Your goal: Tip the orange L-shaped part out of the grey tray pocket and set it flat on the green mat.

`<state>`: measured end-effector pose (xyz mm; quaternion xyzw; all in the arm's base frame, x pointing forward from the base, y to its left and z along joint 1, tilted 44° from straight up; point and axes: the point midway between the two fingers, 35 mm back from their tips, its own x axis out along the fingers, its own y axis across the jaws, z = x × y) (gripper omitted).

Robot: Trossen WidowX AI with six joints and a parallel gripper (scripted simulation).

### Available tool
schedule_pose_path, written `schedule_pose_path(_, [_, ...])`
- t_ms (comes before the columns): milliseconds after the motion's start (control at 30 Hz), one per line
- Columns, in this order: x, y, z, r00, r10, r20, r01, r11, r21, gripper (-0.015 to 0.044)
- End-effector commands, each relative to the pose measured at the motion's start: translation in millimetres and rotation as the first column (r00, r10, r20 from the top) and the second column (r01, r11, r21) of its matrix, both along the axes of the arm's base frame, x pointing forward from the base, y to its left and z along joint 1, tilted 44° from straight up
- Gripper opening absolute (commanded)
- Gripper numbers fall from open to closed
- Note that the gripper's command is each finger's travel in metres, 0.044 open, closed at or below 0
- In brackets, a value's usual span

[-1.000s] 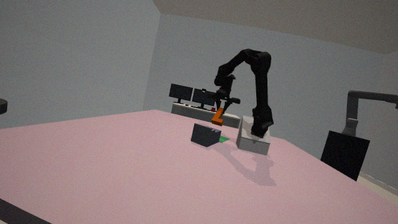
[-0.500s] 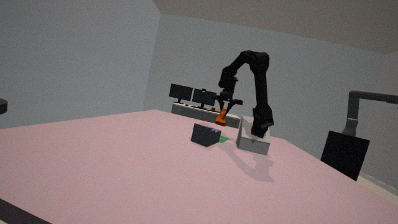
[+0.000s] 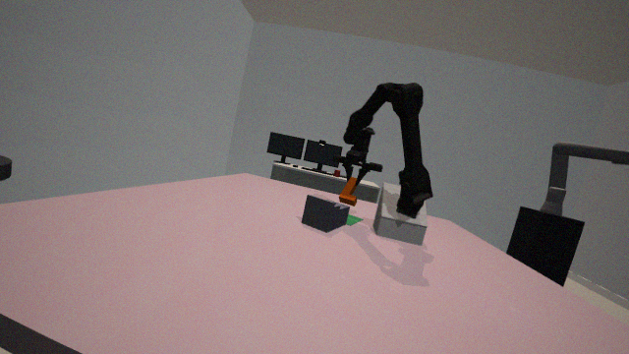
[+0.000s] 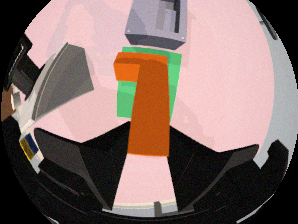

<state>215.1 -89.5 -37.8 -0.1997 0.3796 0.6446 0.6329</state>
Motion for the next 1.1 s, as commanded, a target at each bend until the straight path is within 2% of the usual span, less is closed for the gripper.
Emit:
schedule_pose_path(0, [-1.8,5.5,-4.0,1.0,-0.003,-0.005,0.003,1.0,0.006,0.0])
schedule_pose_path(1067, [-8.1,39.4,-40.0,1.0,-0.003,-0.004,0.003,1.0,0.008,0.0])
